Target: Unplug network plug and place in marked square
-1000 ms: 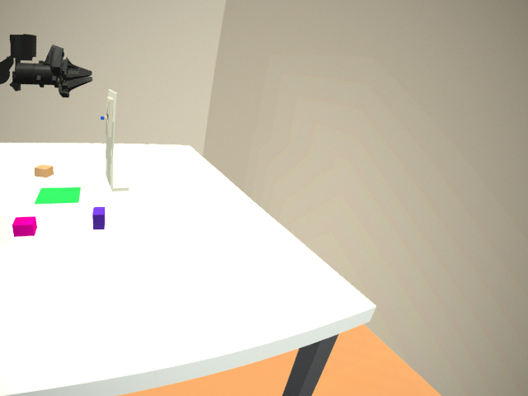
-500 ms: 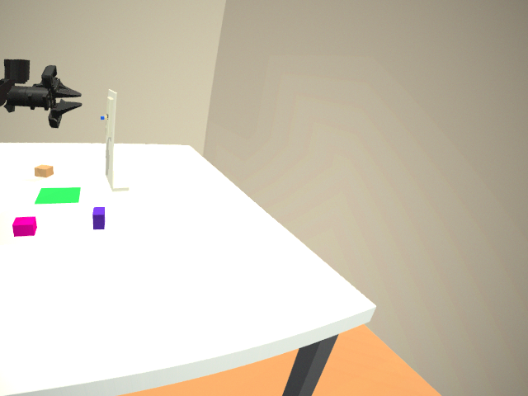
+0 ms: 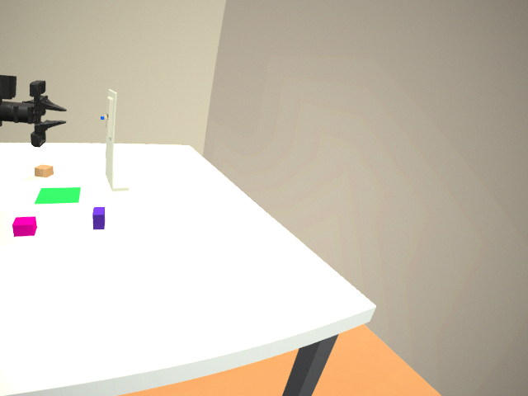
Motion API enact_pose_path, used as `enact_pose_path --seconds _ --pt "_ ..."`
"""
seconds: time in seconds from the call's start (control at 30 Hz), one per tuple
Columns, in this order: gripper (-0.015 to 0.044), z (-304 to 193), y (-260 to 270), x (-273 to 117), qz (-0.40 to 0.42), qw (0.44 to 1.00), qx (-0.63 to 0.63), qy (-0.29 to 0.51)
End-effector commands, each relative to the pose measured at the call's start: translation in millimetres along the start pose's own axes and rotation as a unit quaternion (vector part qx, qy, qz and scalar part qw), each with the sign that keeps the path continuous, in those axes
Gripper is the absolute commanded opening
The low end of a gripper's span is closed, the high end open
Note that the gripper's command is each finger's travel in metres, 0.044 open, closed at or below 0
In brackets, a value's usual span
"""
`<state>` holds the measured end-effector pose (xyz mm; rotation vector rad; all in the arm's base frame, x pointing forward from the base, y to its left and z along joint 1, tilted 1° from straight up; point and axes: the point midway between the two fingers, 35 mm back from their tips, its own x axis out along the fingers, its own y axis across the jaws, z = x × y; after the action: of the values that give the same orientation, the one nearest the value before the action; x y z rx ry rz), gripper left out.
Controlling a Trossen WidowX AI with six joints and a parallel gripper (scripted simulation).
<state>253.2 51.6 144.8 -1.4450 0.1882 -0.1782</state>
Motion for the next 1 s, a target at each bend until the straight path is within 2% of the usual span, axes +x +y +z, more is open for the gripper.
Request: enact_pose_path --seconds 0.0,0.97 --pt "0.0156 -2 2 -3 -0.001 1.000 -0.017 0.004" --pt "0.0156 13 2 55 -0.019 0.999 -0.047 -0.008"
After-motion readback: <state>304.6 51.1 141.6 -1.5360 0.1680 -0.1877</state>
